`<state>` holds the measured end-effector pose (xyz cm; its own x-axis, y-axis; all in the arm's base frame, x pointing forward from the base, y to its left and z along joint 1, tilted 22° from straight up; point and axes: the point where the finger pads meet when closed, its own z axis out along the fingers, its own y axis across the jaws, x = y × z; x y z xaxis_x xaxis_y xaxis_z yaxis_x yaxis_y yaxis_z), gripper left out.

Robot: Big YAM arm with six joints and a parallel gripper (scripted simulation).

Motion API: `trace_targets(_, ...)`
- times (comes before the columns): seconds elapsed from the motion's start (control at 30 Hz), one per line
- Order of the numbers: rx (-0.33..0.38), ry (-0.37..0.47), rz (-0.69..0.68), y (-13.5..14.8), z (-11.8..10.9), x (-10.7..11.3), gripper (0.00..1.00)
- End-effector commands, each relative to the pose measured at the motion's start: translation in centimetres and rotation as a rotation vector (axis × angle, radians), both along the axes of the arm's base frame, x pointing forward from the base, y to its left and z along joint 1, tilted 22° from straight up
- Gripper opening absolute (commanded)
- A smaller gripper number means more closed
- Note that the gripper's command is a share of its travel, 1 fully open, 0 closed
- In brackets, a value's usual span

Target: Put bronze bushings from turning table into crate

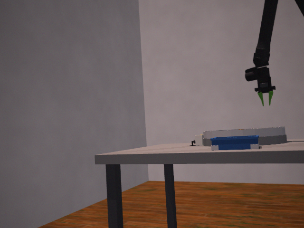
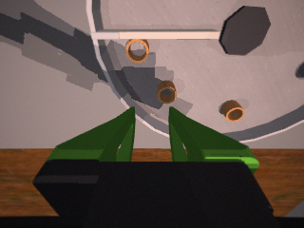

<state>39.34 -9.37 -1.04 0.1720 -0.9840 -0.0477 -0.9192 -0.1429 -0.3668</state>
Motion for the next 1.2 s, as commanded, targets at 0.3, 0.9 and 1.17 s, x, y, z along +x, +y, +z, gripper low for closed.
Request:
trace_targets(0.3,-0.012,-0.032,0.014,-0.16,1.11,0.68,0.11)
trace_targets(0.9,-0.012,-0.032,0.014,-0.17,1.11,0.68,0.11)
trace_targets(1.17,-0.012,-0.032,0.014,-0.17,1.11,0.68,0.16)
